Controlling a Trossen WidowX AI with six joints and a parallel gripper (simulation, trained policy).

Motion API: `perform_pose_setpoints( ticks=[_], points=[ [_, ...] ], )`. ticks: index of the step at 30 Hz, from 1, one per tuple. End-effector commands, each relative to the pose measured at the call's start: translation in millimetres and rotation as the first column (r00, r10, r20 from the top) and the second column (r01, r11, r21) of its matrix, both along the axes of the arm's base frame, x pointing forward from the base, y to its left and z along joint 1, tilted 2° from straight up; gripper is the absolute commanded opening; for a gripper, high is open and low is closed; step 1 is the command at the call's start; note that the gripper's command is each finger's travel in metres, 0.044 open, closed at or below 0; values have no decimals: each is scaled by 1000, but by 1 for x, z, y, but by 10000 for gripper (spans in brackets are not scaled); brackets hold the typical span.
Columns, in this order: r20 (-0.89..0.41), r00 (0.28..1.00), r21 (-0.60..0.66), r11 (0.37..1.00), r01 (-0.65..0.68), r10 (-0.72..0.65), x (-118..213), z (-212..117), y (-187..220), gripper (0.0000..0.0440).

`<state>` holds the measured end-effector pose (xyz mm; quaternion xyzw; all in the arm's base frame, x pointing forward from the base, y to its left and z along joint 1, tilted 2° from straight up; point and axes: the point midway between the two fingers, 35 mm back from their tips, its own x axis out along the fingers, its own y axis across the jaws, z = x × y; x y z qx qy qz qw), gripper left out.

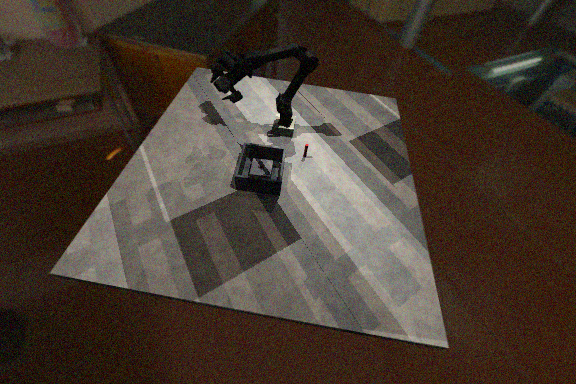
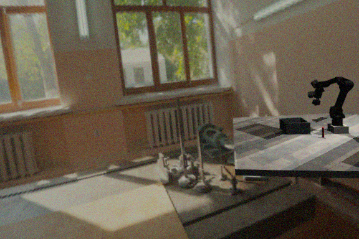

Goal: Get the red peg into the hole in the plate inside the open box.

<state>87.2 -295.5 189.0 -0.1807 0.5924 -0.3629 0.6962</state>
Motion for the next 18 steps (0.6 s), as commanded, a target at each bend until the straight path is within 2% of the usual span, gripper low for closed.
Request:
perform_pose_setpoints(
  ticks=[1,10,18],
  points=[
    [55,998,50,999,18,-21,21,-4,13,440],
    [176,981,210,976,48,-86,74,-18,67,440],
    [229,961,338,938,72,-156,107,-25,122,440]
  ],
)
